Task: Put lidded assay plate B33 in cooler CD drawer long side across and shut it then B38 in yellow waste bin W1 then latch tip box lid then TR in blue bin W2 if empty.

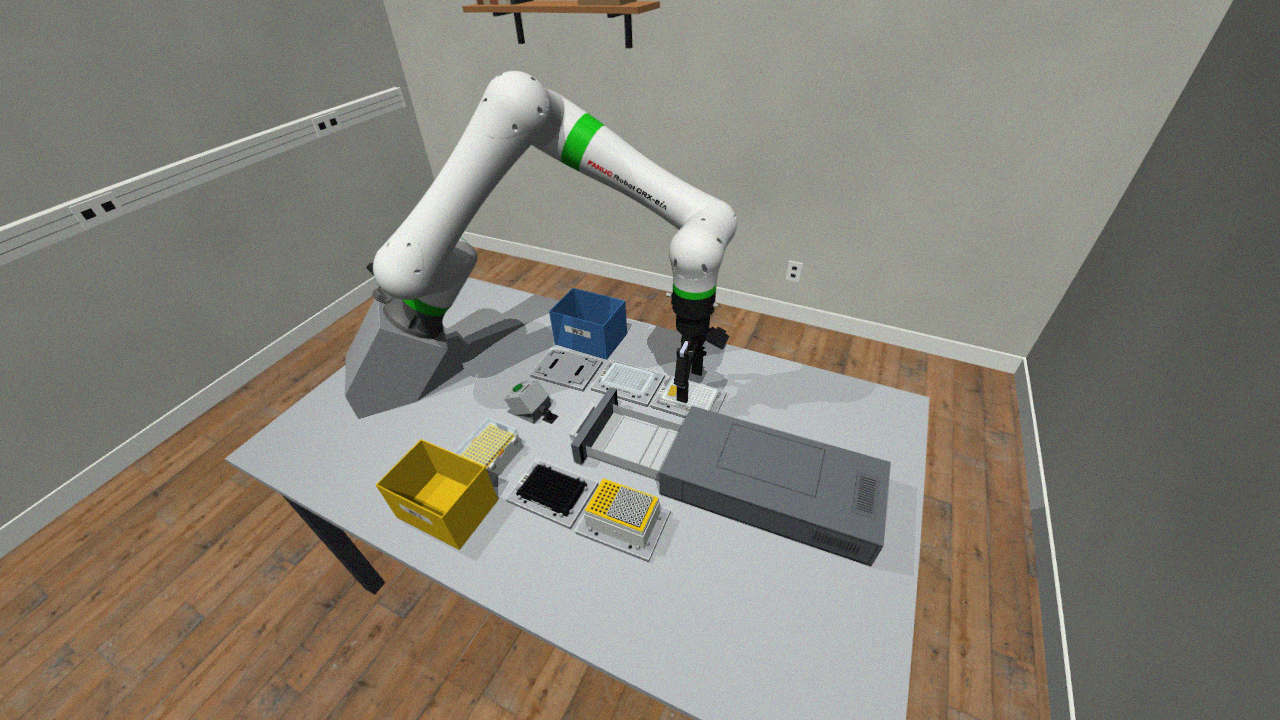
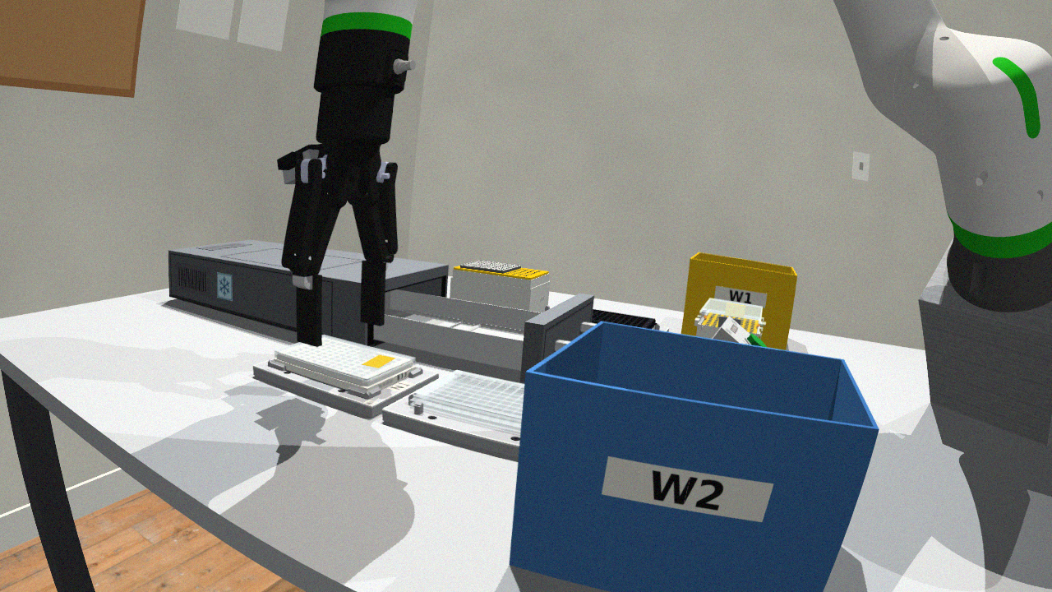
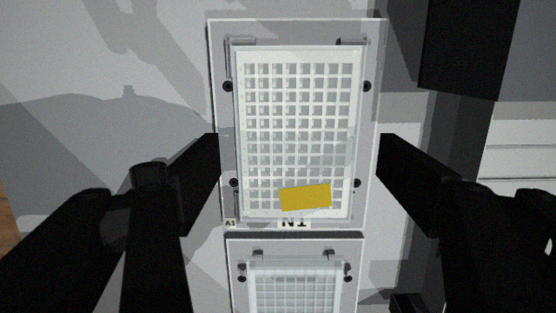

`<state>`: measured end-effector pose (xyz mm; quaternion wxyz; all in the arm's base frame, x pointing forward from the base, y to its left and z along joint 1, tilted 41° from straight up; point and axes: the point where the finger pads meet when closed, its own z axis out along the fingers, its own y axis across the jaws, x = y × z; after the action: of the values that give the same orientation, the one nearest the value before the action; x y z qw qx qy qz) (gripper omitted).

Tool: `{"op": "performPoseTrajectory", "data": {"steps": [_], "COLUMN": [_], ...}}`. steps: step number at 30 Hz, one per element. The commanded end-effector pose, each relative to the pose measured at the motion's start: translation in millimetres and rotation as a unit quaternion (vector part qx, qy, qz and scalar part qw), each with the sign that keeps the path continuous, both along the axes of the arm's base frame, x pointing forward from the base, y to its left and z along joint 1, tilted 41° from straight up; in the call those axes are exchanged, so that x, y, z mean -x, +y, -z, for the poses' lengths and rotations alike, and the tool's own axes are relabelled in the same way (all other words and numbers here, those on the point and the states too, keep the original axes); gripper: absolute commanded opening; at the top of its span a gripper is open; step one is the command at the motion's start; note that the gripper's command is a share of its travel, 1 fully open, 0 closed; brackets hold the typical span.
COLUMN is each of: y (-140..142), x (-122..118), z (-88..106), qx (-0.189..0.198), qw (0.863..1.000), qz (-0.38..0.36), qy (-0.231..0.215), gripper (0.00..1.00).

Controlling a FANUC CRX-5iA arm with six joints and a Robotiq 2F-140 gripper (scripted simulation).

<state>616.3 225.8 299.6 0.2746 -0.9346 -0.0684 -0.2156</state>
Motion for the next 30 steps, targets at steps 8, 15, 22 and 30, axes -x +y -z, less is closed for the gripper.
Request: {"op": "performPoseTrajectory", "data": {"steps": [8,15,22,30], "y": [-5.7,-10.7,-15.8,-20.1], "x": [3.1,6.6,10.0,12.9], "z": [-8.3,-15.3,-22.4,-28.4], "qx": [0.0,0.0,0.0,0.0], "qw": [1.0,1.0,1.0,1.0], "qz": [0.0,0.0,0.0,0.0], "qy": [-0.001,-0.001,-0.001,-0.001], "gripper": [0.7,0.7,0.7,0.7]}}
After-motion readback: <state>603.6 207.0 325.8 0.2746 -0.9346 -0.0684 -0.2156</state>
